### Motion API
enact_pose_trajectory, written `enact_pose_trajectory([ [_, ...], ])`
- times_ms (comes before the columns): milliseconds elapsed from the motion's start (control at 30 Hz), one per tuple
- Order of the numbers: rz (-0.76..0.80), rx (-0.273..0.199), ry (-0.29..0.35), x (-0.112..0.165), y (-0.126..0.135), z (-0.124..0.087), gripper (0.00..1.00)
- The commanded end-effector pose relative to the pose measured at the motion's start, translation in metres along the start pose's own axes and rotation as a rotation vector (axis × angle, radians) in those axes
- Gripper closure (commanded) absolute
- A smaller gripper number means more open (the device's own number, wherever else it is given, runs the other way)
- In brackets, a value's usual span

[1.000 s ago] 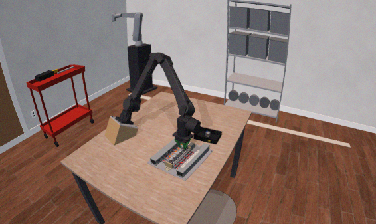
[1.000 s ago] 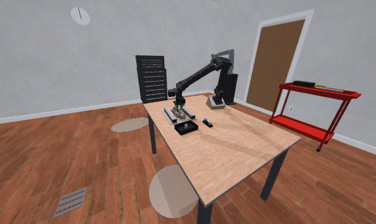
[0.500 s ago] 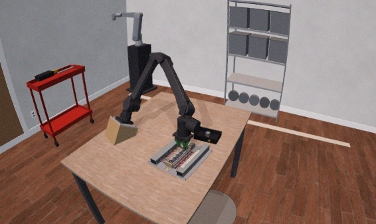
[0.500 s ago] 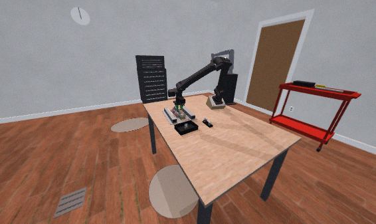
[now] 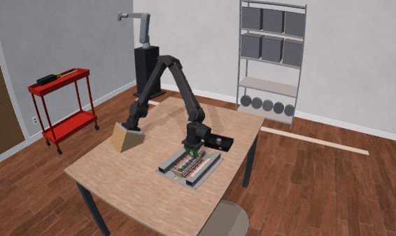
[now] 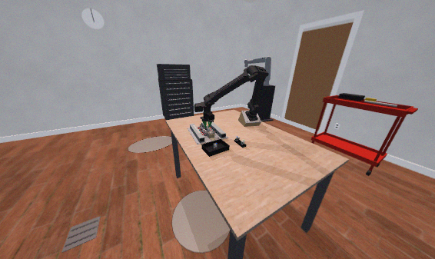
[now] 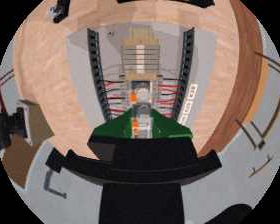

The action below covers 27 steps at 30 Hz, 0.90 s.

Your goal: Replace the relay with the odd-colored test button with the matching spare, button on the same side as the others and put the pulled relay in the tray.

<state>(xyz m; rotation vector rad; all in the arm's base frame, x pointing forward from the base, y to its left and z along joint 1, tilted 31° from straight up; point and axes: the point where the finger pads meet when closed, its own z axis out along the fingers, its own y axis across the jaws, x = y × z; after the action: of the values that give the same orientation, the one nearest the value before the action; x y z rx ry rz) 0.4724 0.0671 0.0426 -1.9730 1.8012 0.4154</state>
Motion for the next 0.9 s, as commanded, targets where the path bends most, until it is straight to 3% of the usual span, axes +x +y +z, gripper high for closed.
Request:
enact_pose_trajectory([
  [0, -0.004, -0.001, 0.000, -0.004, -0.002, 0.008, 1.00],
  [867, -0.017, 0.020, 0.002, -0.006, -0.013, 0.001, 1.00],
])
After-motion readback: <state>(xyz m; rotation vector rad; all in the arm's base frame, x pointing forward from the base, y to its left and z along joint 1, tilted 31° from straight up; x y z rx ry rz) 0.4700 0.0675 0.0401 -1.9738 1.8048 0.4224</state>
